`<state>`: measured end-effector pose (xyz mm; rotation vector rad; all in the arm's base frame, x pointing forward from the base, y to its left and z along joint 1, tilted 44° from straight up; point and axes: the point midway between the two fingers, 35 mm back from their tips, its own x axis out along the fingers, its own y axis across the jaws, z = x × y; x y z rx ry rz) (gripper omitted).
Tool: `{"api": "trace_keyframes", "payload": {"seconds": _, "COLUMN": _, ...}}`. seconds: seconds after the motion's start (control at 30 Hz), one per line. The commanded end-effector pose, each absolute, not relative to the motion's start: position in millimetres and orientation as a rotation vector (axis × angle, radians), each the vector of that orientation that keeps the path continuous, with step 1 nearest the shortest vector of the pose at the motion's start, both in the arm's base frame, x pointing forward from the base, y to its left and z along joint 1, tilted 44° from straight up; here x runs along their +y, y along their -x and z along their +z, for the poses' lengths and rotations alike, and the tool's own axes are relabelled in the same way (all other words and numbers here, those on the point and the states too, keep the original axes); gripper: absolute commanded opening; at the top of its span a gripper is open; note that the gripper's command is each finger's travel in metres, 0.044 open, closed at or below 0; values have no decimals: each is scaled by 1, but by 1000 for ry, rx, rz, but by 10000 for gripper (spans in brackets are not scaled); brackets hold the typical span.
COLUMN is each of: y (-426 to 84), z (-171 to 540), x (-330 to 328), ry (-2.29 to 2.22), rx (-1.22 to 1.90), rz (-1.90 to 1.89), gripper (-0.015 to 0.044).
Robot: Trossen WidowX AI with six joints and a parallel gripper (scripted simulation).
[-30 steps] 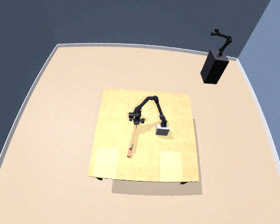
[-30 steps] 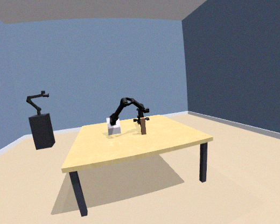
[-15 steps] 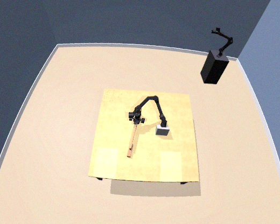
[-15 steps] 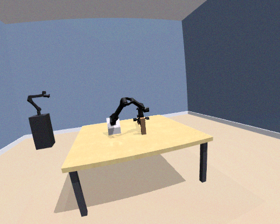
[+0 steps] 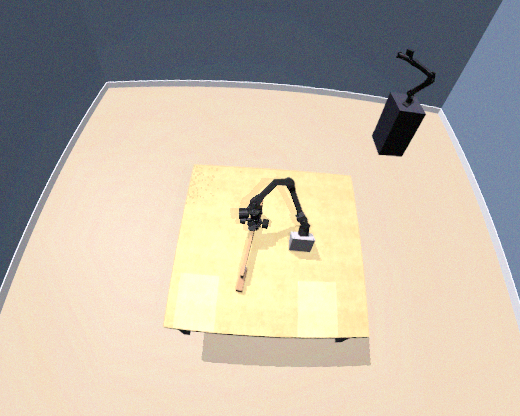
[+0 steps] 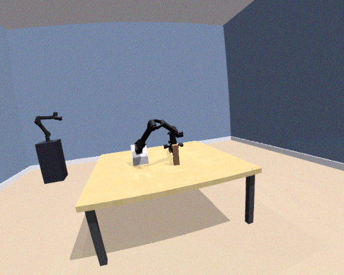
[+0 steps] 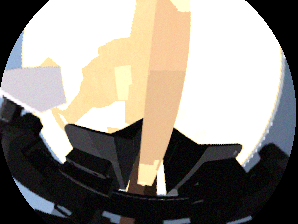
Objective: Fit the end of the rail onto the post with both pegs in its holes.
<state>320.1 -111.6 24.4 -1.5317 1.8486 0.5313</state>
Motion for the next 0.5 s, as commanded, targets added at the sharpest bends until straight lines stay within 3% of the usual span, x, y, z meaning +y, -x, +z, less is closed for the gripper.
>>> {"api": "trace_keyframes", "payload": {"seconds": 0.0, "y": -320, "z": 23, "x": -112, "ry": 1528, "rx": 1843, "rz": 537, "gripper": 0}}
{"api": "trace_keyframes", "payload": {"seconds": 0.47, "y": -320, "z": 24, "x": -110, "ry": 1528, "rx": 1843, "rz": 537, "gripper": 0}}
